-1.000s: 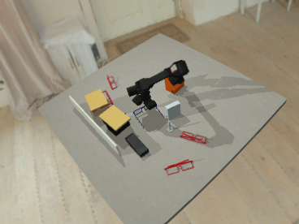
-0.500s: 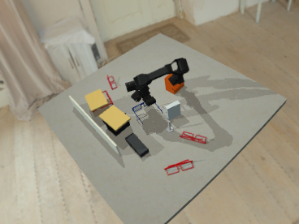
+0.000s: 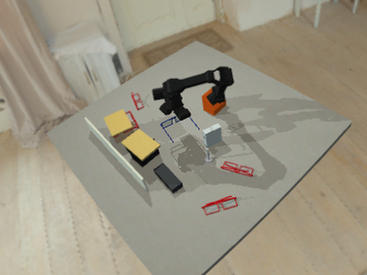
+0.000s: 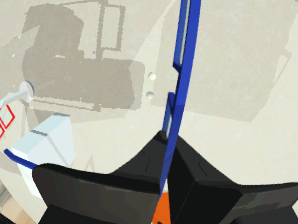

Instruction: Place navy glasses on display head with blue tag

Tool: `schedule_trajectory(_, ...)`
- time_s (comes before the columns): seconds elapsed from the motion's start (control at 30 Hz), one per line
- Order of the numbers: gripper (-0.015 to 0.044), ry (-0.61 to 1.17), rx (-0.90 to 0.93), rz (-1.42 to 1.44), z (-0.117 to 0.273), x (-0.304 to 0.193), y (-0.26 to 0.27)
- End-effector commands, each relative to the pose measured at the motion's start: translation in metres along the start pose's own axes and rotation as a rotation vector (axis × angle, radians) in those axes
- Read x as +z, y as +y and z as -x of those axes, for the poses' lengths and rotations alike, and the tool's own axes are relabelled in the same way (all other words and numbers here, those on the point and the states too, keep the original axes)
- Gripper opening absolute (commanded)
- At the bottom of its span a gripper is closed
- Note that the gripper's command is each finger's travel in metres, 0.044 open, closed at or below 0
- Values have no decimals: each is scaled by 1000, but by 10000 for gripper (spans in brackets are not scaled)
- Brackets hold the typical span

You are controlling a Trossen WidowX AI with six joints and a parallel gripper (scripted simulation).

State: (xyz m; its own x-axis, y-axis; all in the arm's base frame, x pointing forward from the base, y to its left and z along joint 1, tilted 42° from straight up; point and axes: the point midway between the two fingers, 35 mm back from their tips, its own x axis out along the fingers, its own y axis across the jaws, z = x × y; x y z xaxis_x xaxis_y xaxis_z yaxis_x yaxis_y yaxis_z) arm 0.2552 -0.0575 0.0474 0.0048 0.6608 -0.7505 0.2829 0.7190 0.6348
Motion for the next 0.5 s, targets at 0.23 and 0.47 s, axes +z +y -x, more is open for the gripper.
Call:
schedule_trajectory(0.23, 0, -81, -45, -213, 25, -11, 21)
schedule_trajectory(0.47, 0, -151, -60, -384, 40, -23, 36)
